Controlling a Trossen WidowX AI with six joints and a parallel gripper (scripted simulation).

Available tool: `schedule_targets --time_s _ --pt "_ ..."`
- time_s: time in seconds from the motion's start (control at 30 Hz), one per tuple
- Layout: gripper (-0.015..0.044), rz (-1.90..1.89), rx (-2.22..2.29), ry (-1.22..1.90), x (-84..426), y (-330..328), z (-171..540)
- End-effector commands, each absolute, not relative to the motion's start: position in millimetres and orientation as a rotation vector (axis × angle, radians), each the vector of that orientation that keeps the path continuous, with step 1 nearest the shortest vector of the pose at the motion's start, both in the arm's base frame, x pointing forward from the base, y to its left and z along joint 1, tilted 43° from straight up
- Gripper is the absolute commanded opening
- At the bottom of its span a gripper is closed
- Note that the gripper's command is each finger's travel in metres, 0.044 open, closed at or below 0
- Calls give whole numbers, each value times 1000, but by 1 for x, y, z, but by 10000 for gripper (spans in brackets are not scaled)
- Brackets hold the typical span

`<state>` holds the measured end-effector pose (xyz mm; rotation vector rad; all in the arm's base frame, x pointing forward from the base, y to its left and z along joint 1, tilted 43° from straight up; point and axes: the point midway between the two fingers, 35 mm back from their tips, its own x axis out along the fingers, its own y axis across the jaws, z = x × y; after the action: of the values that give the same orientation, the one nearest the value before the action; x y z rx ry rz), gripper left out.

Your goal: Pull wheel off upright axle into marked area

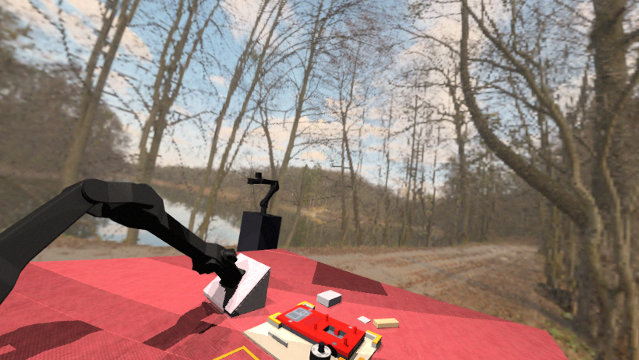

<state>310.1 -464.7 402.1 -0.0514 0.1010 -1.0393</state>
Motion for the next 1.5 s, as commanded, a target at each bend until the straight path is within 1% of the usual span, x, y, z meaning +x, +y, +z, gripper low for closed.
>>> schedule_targets --time_s 0.0,0.07,0.2,0.4,0.63,0.83,1.13,1.47 --pt "300 -993 92 123 341 -445 373" --pt "300 -969 163 134 357 -433 360" --pt "300 -909 121 173 373 -408 358" --pt "300 -888 283 245 401 -376 321" --pt "300 -909 539 375 432 -320 258" --pt "300 -973 716 497 446 -262 208" --pt "300 -1156 870 655 439 -169 143" --pt "300 -1449 837 695 394 -67 97"
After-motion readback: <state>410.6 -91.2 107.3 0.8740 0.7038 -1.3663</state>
